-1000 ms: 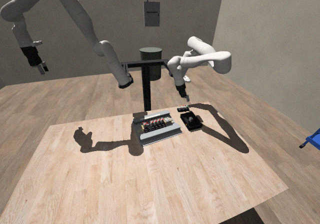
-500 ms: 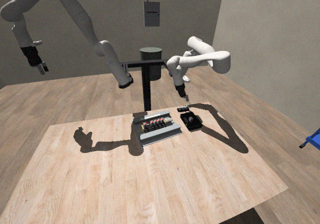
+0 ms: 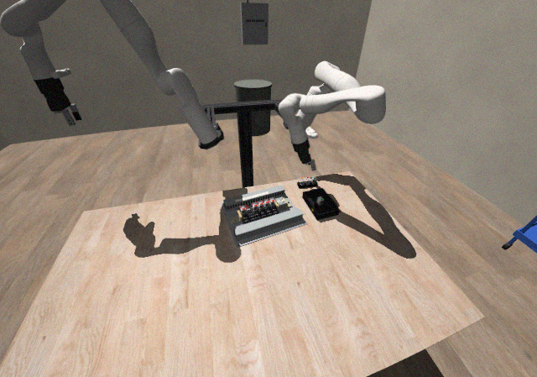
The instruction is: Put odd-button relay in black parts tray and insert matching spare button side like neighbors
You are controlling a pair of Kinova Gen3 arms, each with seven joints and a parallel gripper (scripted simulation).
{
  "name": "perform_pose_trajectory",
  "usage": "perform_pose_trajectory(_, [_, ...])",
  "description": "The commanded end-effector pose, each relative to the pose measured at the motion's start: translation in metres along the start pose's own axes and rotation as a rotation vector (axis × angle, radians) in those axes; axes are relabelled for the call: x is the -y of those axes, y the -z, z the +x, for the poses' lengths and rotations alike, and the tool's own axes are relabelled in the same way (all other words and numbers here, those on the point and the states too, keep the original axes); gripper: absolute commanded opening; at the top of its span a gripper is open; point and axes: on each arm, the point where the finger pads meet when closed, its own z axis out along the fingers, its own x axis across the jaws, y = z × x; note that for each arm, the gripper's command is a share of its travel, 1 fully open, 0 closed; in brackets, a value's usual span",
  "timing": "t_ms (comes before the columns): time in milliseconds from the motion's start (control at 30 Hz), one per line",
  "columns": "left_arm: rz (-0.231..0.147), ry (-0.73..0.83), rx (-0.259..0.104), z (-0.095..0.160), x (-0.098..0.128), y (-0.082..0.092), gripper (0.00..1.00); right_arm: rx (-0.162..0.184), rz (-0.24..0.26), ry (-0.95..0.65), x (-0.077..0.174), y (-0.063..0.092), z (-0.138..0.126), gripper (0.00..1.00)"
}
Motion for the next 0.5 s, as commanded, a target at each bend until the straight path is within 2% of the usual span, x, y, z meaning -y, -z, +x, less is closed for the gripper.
perform_pose_trajectory(0, [0.000, 0.000, -0.001, 0.0003, -0.0006, 0.0008, 1.00, 0.000, -0.001, 0.000, -0.0003, 0.0005, -0.0001, 1.00])
perform_pose_trajectory(467, [0.000, 0.000, -0.001, 0.0002, -0.0027, 0.0023, 1.00, 0.000, -0.001, 0.000, -0.0003, 0.0005, -0.0001, 1.00])
